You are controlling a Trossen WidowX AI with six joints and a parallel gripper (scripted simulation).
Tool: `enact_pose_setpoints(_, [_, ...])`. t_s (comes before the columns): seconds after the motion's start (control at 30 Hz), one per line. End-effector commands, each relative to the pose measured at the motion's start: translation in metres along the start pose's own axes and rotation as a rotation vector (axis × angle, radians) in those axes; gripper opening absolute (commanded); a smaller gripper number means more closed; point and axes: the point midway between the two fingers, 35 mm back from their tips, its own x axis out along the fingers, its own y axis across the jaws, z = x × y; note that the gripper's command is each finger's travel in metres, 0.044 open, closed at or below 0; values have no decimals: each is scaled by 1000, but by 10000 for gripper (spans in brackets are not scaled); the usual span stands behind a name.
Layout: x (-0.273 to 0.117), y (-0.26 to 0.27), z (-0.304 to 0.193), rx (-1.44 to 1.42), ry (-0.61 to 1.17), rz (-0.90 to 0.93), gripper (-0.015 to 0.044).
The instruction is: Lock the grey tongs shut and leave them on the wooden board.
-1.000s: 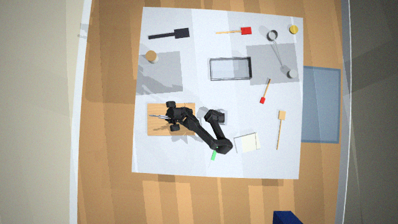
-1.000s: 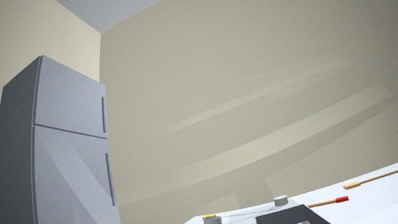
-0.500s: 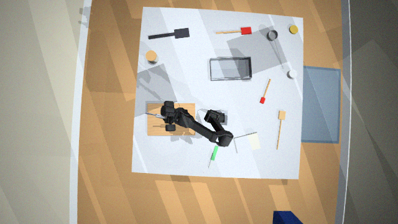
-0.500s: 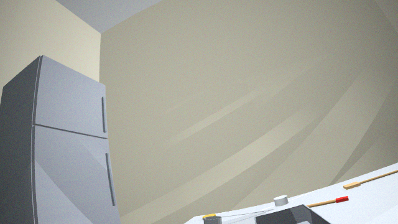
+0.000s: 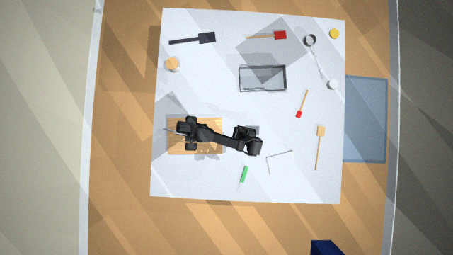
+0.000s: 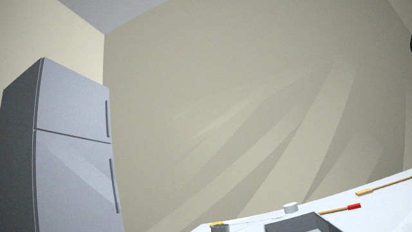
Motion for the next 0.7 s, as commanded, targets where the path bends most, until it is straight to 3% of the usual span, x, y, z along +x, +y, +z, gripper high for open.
enact_pose_setpoints(0.0, [-1, -1, -2, 7, -39, 8, -150])
enact_pose_setpoints(0.67, [-5, -8, 4, -66, -314, 52, -150])
